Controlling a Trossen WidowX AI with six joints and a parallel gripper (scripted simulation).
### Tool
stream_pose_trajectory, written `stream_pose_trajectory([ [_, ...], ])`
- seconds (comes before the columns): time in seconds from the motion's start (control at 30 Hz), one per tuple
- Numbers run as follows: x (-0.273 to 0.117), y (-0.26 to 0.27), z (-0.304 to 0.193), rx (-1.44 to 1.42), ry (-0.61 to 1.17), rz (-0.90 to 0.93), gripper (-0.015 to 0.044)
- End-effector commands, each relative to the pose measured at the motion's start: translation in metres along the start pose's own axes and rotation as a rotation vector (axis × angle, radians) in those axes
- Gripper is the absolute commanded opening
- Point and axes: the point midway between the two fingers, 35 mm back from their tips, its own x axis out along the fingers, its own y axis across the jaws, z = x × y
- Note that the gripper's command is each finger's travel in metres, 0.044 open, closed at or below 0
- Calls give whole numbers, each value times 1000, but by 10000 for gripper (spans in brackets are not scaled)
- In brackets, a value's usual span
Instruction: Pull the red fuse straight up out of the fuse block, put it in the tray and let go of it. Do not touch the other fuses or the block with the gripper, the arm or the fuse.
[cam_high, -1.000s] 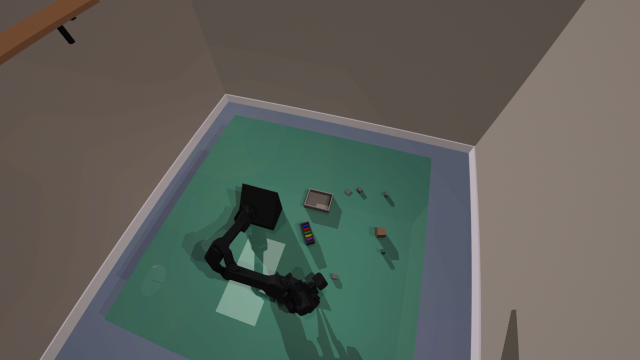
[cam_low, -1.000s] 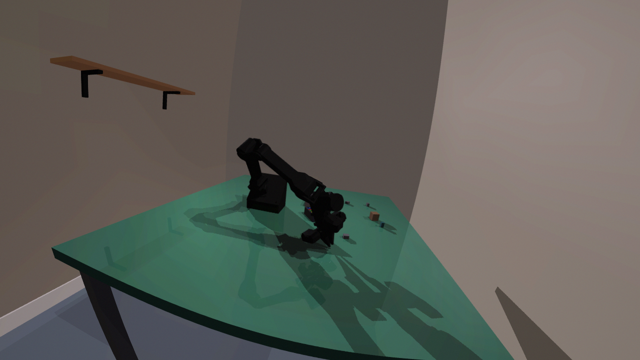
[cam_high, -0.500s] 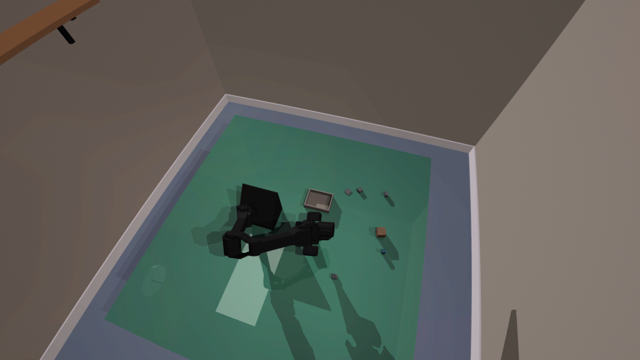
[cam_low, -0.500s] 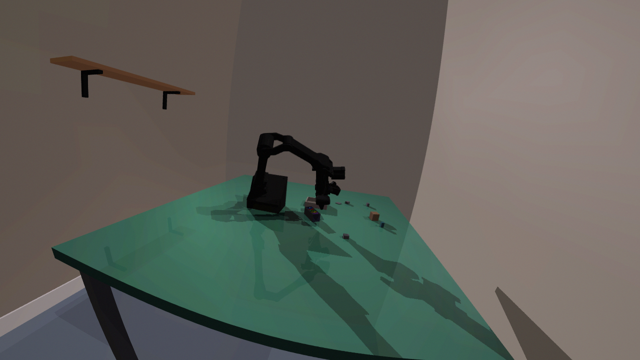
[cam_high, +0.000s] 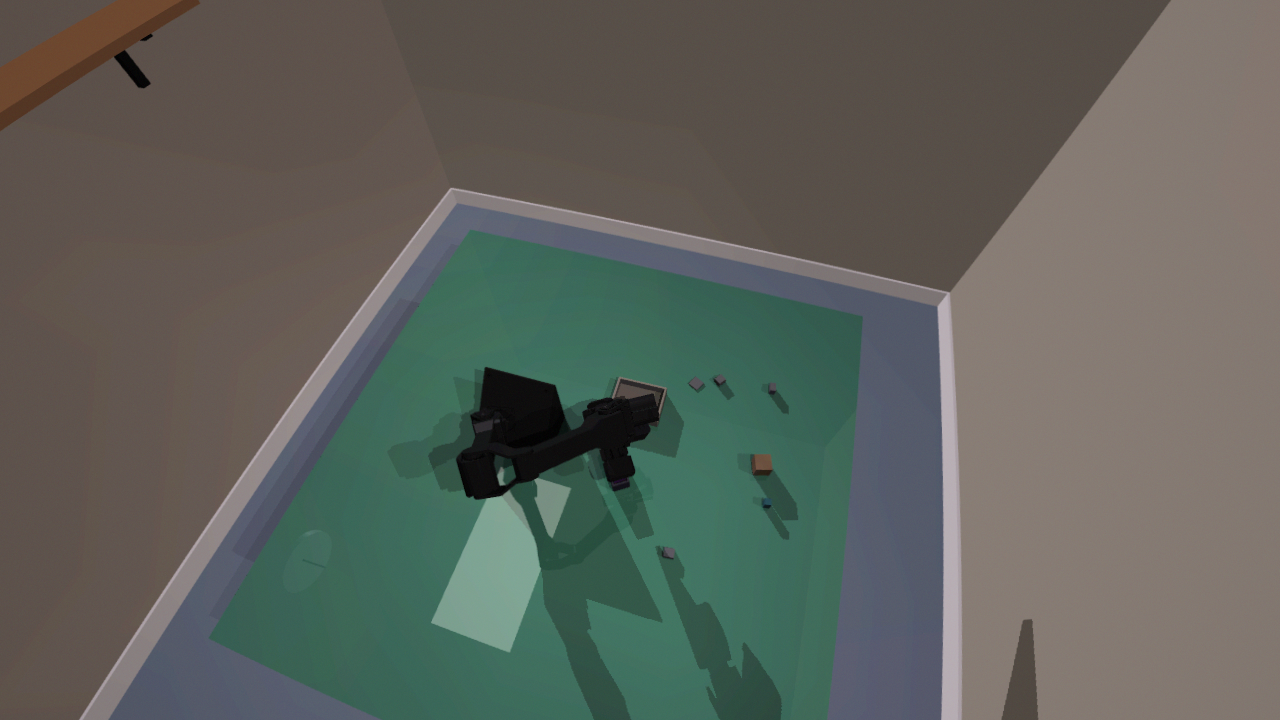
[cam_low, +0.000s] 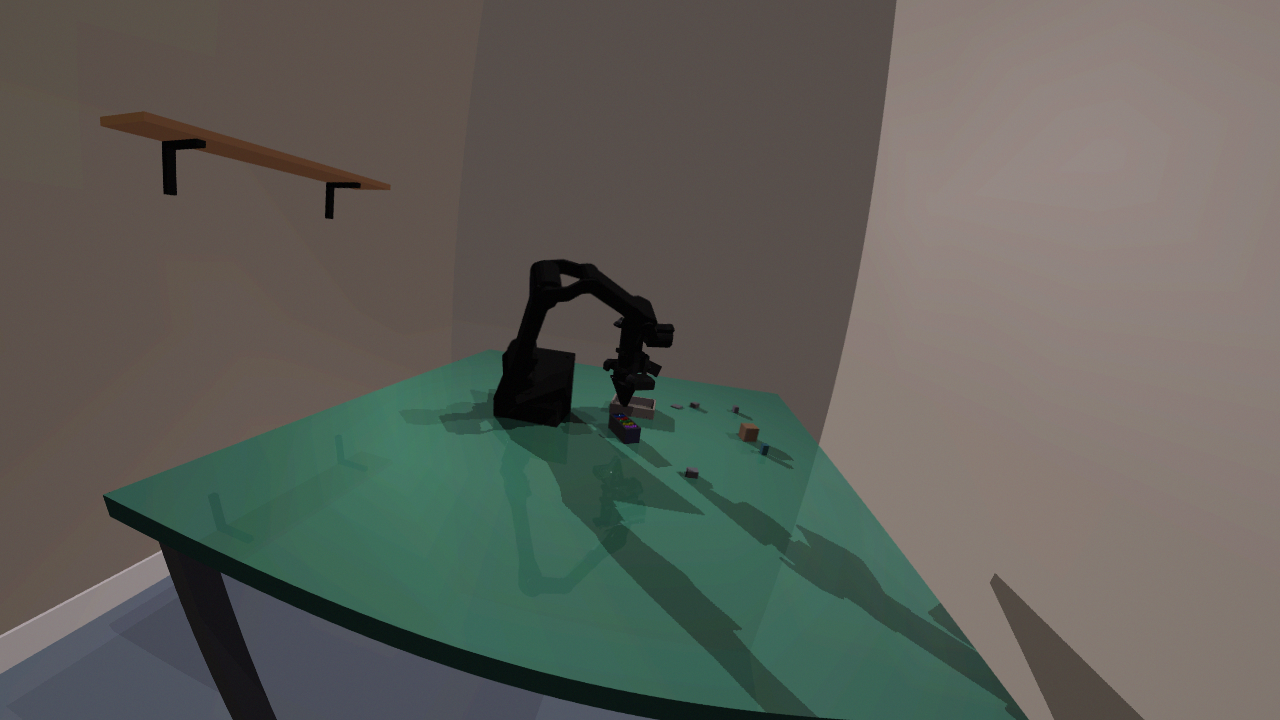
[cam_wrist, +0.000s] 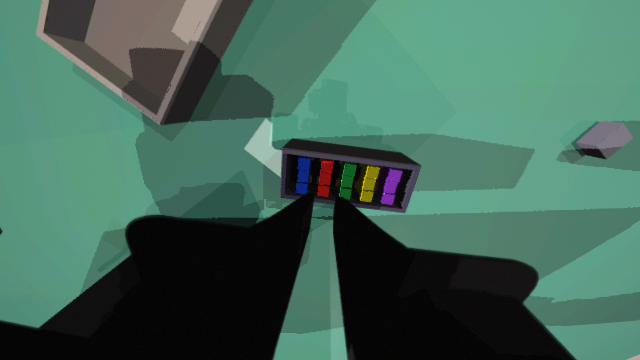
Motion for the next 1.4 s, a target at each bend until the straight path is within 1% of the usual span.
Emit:
stream_pose_trajectory([
  [0.0, 2, 1, 0, -12, 3, -6, 62],
  [0.93, 29, 0, 0, -12, 4, -7, 62],
  [1.37, 36, -1, 0, -12, 4, -7, 62],
])
